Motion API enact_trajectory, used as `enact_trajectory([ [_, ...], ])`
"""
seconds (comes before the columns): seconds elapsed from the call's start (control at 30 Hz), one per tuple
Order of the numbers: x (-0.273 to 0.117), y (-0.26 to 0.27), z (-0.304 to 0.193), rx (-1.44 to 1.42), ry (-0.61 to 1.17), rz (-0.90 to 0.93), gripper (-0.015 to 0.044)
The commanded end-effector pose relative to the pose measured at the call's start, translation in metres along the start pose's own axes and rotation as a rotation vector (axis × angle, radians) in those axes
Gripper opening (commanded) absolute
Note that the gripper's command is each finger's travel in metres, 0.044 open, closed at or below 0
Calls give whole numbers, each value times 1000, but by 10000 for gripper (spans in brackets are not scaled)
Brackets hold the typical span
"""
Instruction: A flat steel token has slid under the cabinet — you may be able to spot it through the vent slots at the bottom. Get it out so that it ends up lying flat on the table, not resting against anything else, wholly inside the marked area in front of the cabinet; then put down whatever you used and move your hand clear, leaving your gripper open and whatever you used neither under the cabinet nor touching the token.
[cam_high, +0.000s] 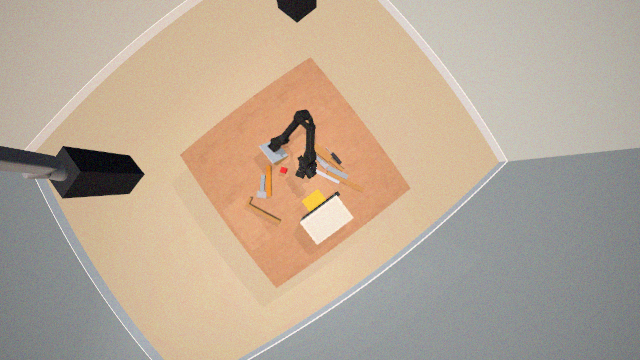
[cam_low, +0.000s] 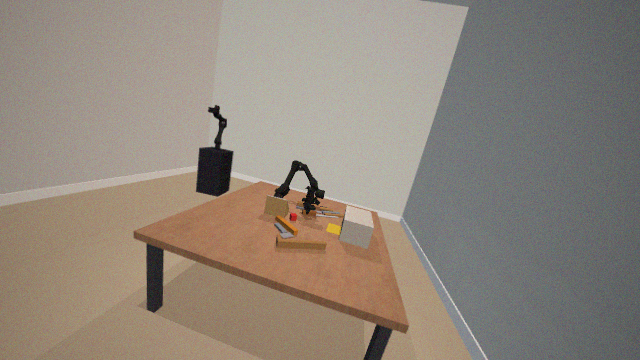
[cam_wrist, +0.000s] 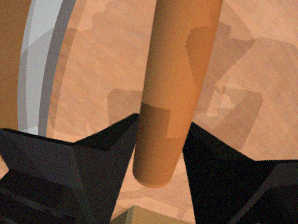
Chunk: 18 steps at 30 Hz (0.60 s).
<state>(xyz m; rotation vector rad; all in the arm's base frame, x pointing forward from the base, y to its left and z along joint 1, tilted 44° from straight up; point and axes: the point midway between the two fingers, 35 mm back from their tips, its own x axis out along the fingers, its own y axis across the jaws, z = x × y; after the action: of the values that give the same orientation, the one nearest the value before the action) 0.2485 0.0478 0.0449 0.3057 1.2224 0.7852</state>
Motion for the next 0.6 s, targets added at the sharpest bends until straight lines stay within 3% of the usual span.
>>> enact_trajectory([
  [0.0,0,0,0,-1,-1,0,79],
  [0.13,0,0,0,0,0,0,184],
  [0.27,0,0,0,0,0,0,200],
  [0.37,0,0,0,1,-8,5,270],
  [0.57,1,0,0,1,-8,5,270],
])
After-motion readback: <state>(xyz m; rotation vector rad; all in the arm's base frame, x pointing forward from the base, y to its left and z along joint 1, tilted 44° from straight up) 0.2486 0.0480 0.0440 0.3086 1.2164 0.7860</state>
